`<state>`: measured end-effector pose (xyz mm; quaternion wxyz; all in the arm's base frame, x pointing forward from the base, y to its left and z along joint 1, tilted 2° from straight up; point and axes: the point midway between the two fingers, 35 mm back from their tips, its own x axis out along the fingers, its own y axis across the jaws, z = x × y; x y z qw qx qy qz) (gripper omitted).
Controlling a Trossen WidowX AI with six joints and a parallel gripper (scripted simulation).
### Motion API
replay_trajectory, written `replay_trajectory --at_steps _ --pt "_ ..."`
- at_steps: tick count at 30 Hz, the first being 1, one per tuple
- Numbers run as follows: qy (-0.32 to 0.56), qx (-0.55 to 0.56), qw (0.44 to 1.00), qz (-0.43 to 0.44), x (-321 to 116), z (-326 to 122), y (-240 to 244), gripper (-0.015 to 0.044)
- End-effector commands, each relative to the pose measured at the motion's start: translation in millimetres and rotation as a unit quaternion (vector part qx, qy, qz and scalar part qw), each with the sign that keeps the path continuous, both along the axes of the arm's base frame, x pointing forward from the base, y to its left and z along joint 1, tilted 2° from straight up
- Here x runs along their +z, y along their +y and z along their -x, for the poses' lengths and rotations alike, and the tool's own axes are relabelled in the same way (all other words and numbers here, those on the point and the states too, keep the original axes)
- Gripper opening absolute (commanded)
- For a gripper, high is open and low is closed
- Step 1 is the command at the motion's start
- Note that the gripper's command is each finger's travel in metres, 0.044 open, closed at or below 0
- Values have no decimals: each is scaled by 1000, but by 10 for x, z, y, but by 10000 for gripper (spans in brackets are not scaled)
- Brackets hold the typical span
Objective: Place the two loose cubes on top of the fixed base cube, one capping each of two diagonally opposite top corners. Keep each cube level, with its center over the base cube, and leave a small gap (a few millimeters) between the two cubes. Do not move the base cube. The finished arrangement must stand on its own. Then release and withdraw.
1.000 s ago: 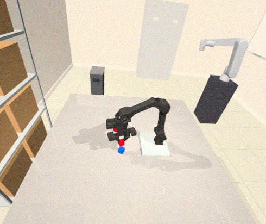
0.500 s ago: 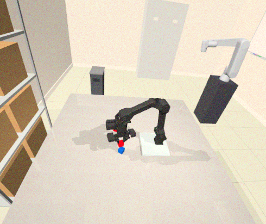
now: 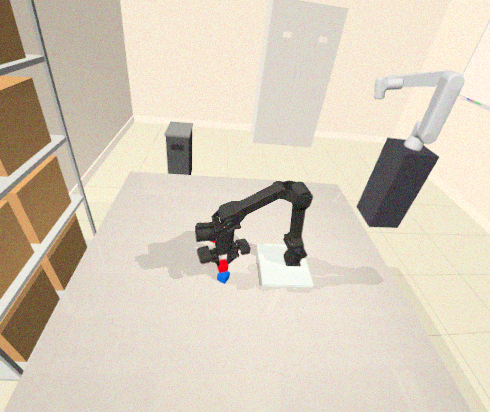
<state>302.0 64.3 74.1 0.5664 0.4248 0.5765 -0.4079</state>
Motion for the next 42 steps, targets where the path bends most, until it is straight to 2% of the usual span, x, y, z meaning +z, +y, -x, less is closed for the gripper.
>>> replay_trajectory --at_steps 1,24,28,42 --pt "3 -2 1000 -1 -19 16 1 105" --pt "3 2 1000 -1 -33 17 2 105" --pt "3 2 1000 -1 -33 17 2 205" --pt "1 0 1000 0 156 6 -7 205"
